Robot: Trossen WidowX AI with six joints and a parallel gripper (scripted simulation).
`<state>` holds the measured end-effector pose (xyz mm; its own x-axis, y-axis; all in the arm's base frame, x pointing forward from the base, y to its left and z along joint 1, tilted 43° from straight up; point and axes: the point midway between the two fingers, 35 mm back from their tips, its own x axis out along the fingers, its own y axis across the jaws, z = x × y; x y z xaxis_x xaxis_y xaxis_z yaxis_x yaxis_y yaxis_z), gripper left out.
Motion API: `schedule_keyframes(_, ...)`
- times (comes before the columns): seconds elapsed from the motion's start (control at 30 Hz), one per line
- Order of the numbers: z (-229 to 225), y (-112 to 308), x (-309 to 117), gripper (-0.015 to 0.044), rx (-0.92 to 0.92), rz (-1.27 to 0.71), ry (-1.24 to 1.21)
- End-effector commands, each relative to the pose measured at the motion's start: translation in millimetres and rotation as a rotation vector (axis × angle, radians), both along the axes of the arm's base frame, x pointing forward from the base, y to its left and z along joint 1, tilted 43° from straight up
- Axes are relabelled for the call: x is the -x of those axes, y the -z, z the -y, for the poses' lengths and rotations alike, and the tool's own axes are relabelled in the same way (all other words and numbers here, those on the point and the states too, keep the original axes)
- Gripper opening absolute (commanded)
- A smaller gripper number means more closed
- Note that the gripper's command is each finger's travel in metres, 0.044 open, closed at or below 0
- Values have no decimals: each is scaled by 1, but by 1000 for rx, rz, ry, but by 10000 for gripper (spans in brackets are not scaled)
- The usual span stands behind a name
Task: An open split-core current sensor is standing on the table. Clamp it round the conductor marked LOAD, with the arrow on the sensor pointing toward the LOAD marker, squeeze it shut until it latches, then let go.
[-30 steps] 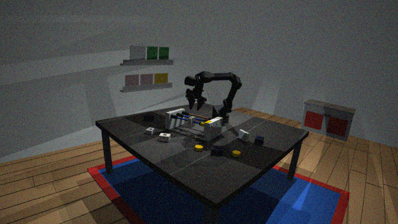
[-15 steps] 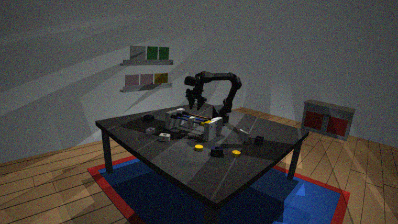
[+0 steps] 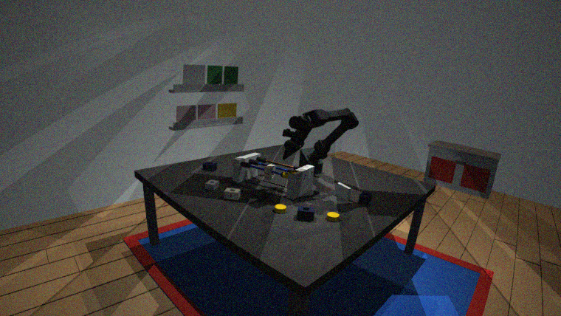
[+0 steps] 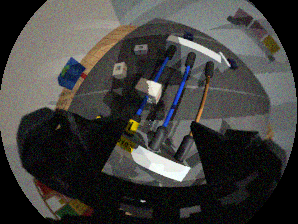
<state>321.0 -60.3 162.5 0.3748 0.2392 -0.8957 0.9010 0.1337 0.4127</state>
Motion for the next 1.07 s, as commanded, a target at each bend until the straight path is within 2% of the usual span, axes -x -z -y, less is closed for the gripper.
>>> schedule_keyframes(0.0, -13, -16, 22, 440, 235, 82, -3)
schedule_keyframes(0.13, -20, -35, 41, 440, 425, 201, 21)
schedule_keyframes(0.2, -21, -38, 44, 440, 454, 224, 28)
schedule_keyframes(0.87, -21, -38, 38, 440, 414, 204, 13)
schedule_keyframes(1.0, -14, -20, 21, 440, 246, 97, -8)
schedule_keyframes(1.03, -21, -35, 33, 440, 349, 175, 2)
